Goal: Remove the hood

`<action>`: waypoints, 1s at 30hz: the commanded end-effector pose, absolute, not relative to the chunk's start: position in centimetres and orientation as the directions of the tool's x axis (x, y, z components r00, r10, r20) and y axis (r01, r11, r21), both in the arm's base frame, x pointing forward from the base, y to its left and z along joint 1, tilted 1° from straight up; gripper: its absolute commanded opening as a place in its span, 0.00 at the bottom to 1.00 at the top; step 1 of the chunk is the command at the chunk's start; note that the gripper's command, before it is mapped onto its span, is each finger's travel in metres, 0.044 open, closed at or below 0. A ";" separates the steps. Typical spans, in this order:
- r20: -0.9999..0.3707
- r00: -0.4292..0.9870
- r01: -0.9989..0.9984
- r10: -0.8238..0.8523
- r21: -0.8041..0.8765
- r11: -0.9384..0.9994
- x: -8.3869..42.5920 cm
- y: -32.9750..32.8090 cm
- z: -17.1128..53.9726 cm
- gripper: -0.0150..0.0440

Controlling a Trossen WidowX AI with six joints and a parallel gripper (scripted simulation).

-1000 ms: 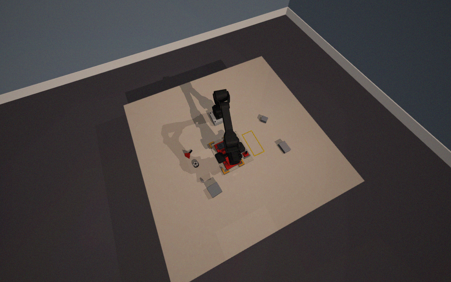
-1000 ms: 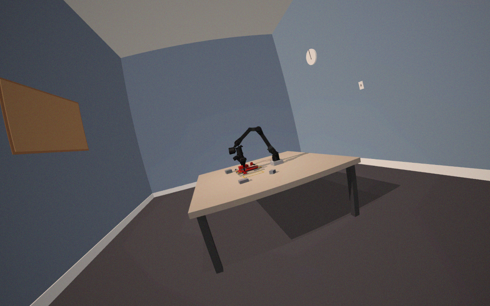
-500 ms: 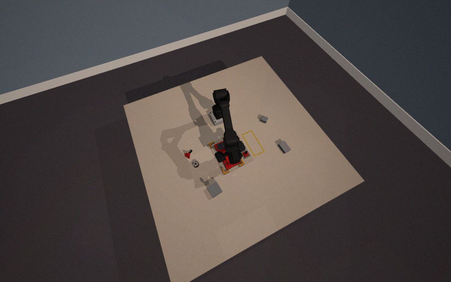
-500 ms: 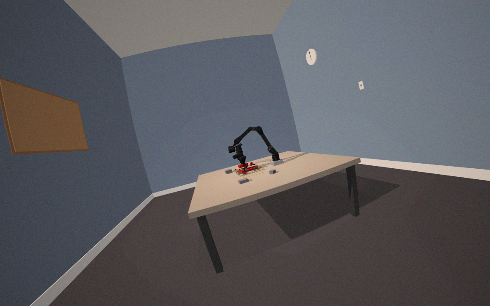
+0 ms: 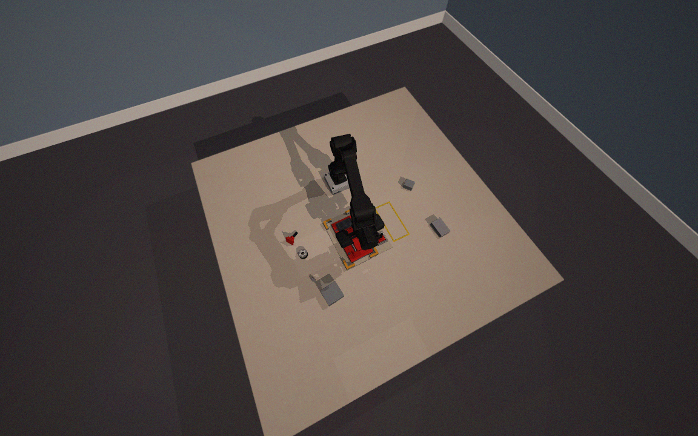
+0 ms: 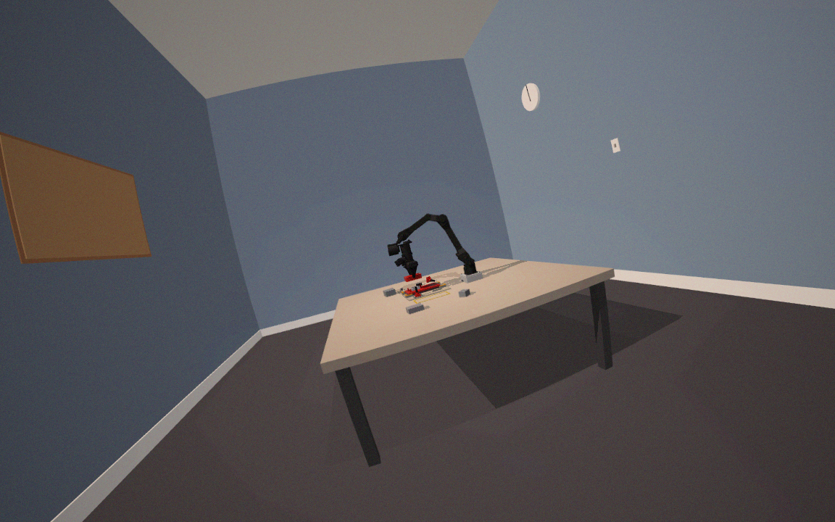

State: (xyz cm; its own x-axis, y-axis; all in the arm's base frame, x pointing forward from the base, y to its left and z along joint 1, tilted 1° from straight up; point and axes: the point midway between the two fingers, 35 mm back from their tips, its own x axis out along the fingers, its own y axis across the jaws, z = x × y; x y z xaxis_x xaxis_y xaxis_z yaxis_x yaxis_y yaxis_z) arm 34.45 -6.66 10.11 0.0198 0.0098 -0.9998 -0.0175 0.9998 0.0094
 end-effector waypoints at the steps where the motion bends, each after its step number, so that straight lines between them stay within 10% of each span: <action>1: -1.000 0.021 -0.022 0.010 0.009 1.000 34.6 -4.4 10.2 0.25; 30: -1.000 0.021 -0.024 0.022 0.022 0.999 31.2 11.4 11.0 0.25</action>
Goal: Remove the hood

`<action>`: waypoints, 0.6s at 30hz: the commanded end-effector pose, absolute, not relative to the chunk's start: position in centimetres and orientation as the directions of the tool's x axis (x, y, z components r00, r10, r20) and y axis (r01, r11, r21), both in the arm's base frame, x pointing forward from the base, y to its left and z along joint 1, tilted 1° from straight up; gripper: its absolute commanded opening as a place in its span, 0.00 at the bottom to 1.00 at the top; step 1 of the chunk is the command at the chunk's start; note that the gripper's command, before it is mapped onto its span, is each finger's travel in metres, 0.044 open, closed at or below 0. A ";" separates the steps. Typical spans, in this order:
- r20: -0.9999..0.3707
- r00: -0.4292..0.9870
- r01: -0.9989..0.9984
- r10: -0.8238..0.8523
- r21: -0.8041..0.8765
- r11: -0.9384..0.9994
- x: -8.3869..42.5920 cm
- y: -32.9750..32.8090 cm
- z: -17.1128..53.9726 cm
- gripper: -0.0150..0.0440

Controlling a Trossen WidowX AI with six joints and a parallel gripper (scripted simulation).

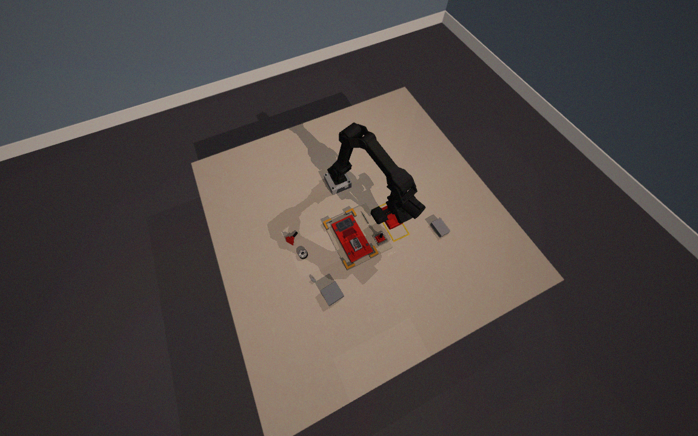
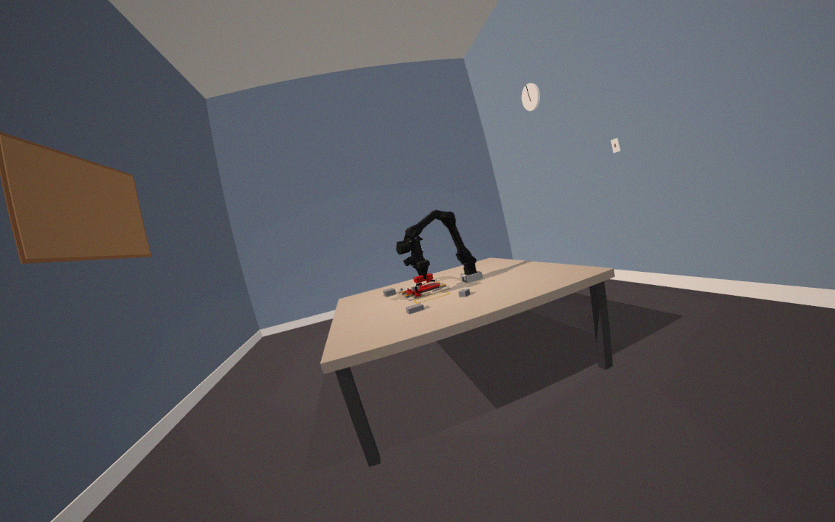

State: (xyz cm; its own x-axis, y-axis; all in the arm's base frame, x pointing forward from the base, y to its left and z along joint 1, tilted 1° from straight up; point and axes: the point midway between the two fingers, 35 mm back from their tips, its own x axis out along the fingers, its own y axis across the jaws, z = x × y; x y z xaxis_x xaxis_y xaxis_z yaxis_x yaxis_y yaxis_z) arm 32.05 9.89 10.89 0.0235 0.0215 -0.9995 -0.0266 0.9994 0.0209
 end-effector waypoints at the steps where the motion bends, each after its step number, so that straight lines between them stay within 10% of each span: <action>1: -1.000 0.021 -0.024 0.023 0.022 0.999 30.9 11.9 11.0 0.25; 18: -1.000 0.021 -0.024 0.024 0.023 0.999 30.6 12.7 10.0 0.25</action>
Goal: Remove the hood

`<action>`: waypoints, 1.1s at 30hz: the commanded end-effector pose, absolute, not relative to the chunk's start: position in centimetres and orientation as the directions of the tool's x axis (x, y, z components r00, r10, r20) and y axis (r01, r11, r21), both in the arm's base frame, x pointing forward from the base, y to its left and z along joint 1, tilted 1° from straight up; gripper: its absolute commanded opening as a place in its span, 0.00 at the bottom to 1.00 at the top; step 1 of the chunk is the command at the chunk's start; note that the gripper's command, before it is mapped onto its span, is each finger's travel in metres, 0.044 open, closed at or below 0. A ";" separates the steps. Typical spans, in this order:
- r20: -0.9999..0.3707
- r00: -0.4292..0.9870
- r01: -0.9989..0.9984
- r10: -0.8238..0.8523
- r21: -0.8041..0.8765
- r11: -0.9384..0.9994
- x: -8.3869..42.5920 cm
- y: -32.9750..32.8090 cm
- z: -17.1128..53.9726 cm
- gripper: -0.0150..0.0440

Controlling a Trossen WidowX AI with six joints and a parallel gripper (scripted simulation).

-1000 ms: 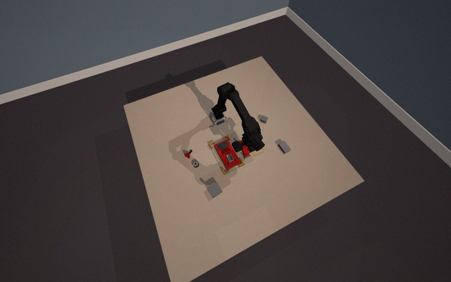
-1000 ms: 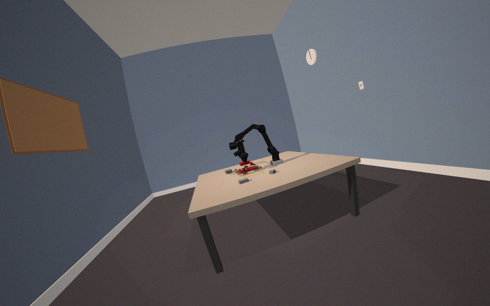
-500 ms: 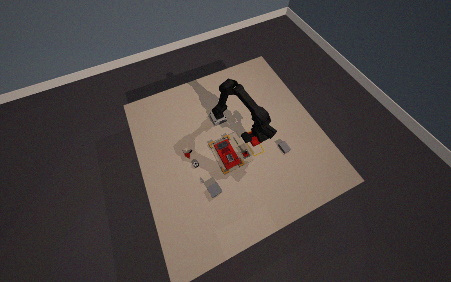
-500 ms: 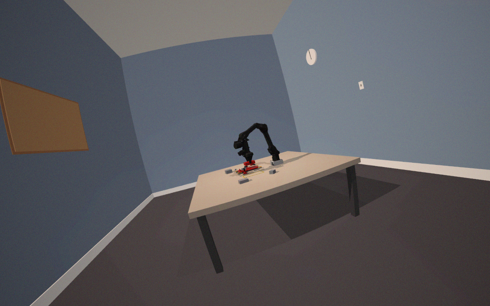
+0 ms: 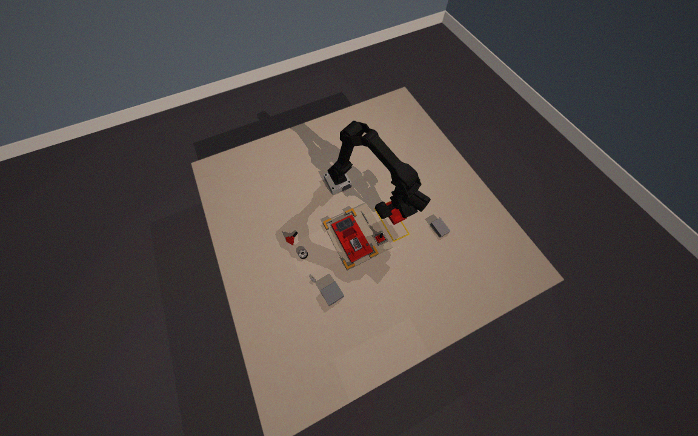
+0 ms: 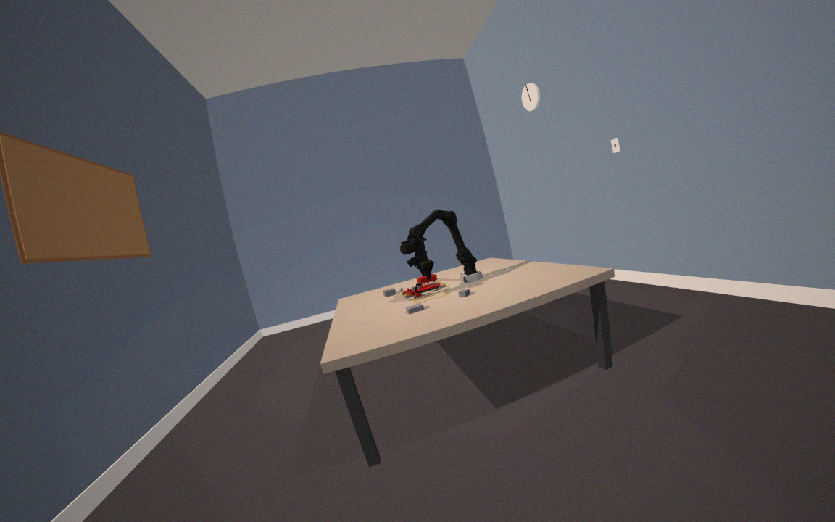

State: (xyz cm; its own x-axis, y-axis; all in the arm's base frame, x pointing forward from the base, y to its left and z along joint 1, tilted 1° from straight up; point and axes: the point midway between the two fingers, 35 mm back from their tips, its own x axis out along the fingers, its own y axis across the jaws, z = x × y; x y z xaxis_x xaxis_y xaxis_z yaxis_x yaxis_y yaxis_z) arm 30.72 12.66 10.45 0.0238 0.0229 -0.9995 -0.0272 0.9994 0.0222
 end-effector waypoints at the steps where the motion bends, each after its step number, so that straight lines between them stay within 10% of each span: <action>1: -1.000 0.021 -0.024 0.024 0.023 0.999 30.7 12.7 9.9 0.25; 33: -1.000 0.021 -0.024 0.024 0.023 0.999 30.8 12.8 6.9 0.25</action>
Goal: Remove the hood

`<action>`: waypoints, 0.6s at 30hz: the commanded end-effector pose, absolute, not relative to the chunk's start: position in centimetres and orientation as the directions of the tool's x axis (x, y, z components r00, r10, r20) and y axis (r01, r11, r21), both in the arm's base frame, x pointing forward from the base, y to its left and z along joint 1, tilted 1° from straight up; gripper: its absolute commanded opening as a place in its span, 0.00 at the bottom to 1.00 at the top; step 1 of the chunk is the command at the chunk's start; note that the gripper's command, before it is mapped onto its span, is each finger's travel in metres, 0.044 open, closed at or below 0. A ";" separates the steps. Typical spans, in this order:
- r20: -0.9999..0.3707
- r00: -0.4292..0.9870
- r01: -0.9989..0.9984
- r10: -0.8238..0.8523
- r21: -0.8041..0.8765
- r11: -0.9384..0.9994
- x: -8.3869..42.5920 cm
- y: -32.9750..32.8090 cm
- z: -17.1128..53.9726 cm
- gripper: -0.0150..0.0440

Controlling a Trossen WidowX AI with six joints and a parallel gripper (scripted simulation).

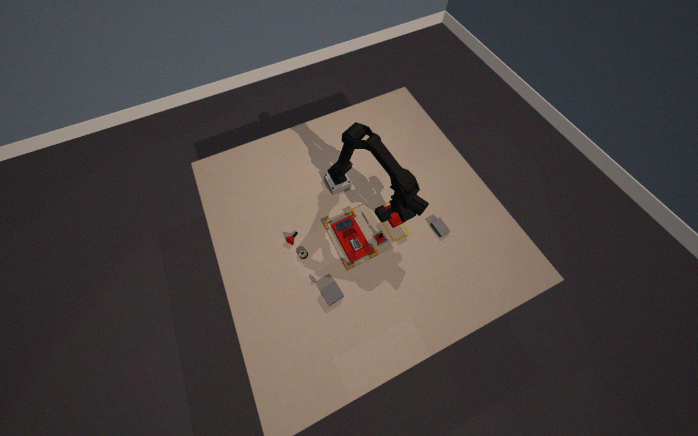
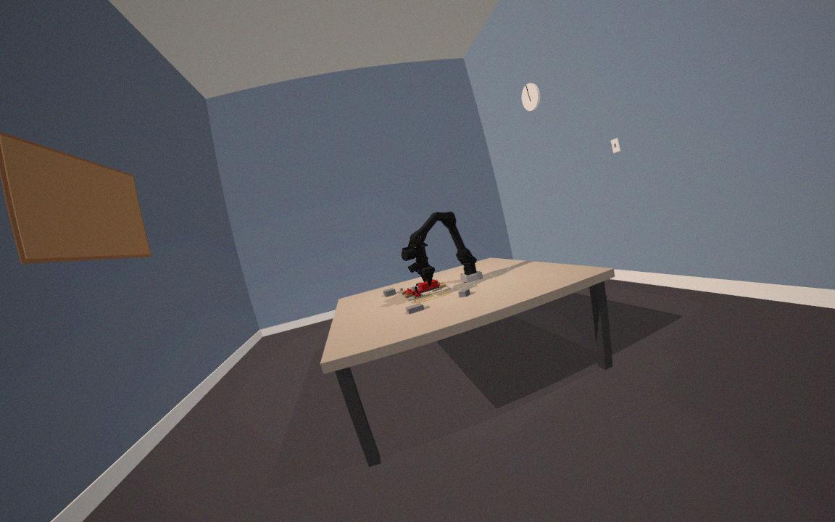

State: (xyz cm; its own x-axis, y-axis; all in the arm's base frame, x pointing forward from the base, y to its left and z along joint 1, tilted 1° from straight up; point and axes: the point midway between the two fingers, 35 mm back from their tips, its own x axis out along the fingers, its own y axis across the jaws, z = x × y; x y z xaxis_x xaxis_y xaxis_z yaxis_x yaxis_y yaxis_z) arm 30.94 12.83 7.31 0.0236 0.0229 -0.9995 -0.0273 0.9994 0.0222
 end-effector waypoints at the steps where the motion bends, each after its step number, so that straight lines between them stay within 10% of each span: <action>1: -1.000 0.021 -0.024 0.024 0.023 0.999 30.8 12.8 6.8 0.25; 18: -1.000 0.020 -0.024 0.024 0.023 0.999 30.8 12.9 5.2 0.25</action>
